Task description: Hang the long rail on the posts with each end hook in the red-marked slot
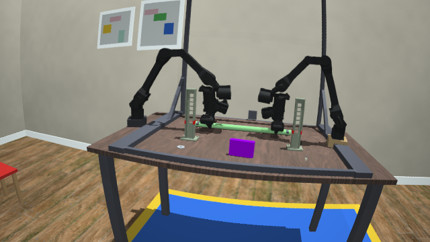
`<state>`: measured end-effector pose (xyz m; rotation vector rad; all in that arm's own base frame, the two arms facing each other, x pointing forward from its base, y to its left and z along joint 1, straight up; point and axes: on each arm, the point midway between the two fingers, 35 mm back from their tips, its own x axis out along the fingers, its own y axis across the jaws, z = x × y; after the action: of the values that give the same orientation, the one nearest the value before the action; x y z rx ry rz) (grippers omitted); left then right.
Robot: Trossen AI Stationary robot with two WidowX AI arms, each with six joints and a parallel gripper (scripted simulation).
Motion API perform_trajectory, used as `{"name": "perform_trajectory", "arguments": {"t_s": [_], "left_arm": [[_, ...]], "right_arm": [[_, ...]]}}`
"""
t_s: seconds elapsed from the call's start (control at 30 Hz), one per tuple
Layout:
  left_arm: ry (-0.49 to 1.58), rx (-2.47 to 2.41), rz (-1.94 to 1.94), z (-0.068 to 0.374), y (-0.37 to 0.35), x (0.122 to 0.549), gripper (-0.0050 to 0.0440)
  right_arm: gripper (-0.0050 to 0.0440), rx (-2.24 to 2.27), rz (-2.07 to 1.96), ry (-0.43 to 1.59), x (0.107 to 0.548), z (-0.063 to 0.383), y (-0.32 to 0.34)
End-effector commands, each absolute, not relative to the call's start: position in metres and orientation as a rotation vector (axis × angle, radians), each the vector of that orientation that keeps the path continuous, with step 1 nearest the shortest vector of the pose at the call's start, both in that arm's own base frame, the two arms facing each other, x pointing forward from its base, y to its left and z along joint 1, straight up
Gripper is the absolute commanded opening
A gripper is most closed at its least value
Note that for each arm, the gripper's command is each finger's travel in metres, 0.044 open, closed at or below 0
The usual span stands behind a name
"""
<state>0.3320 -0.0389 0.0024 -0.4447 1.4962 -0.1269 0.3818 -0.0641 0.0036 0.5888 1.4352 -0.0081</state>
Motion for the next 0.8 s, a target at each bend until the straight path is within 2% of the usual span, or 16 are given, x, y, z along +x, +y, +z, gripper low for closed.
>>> {"name": "perform_trajectory", "arguments": {"t_s": [0.0, 0.03, 0.17, 0.23, 0.3, 0.43, 0.73, 0.77], "left_arm": [[1.478, -0.443, -0.136, 0.006, -0.039, 0.335, -0.0050], [1.478, -0.443, -0.136, 0.006, -0.039, 0.335, -0.0050], [1.478, -0.443, -0.136, 0.006, -0.039, 0.335, -0.0050], [1.478, -0.443, -0.136, 0.006, -0.039, 0.335, -0.0050], [1.478, -0.443, -0.136, 0.006, -0.039, 0.335, -0.0050], [1.478, -0.443, -0.136, 0.006, -0.039, 0.335, -0.0050], [1.478, -0.443, -0.136, 0.006, -0.039, 0.335, -0.0050], [1.478, -0.443, -0.136, 0.006, -0.039, 0.335, -0.0050]], "right_arm": [[0.0266, 0.578, -0.017, 1.428, 0.383, 0.006, -0.067], [0.0290, 0.580, -0.021, 1.444, 0.381, 0.001, -0.069], [0.0386, 0.566, -0.020, 1.405, 0.383, 0.034, -0.078], [0.0386, 0.566, -0.020, 1.405, 0.383, 0.034, -0.078], [0.0434, 0.568, -0.017, 1.404, 0.380, 0.050, -0.082], [0.0440, 0.570, -0.015, 1.404, 0.376, 0.069, -0.089], [0.0225, 0.407, -0.221, 1.533, 0.383, 0.053, -0.075], [0.0225, 0.407, -0.221, 1.533, 0.383, 0.053, -0.075]]}}
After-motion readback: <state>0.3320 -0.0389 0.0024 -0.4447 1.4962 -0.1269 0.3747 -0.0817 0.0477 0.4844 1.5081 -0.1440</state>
